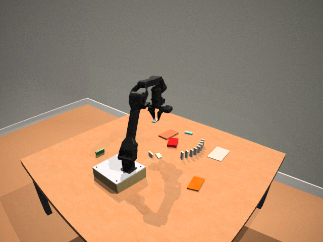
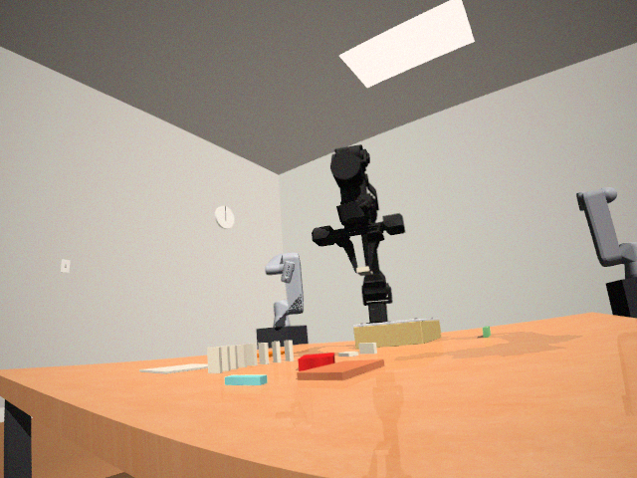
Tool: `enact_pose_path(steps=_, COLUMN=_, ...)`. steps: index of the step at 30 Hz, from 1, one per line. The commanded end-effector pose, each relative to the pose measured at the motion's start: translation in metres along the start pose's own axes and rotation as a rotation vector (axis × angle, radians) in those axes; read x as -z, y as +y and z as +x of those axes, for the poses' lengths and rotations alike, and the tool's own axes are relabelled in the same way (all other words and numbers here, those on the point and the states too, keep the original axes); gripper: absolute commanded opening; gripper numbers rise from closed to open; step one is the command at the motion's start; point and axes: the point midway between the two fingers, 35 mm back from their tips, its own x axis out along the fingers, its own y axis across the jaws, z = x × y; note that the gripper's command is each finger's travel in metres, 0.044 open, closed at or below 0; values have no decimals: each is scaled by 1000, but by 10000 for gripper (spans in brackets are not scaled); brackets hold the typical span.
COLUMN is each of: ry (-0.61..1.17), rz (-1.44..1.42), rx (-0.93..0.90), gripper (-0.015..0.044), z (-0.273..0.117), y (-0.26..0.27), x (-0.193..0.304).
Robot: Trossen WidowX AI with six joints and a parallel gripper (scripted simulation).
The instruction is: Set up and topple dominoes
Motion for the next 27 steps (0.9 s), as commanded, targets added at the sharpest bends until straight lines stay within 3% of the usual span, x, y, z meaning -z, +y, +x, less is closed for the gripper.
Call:
enact_pose_path(steps=1, ry=13, rz=714, rx=0, gripper=107, z=11, y=54, x=-40)
enact_pose_path(steps=22, ry=10, rz=722, rx=1, gripper=107, z=12, y=54, x=-41)
enact_pose_path(steps=27, ry=-78, rz=669, rx=20, gripper=107, z=24, y=56, x=-56)
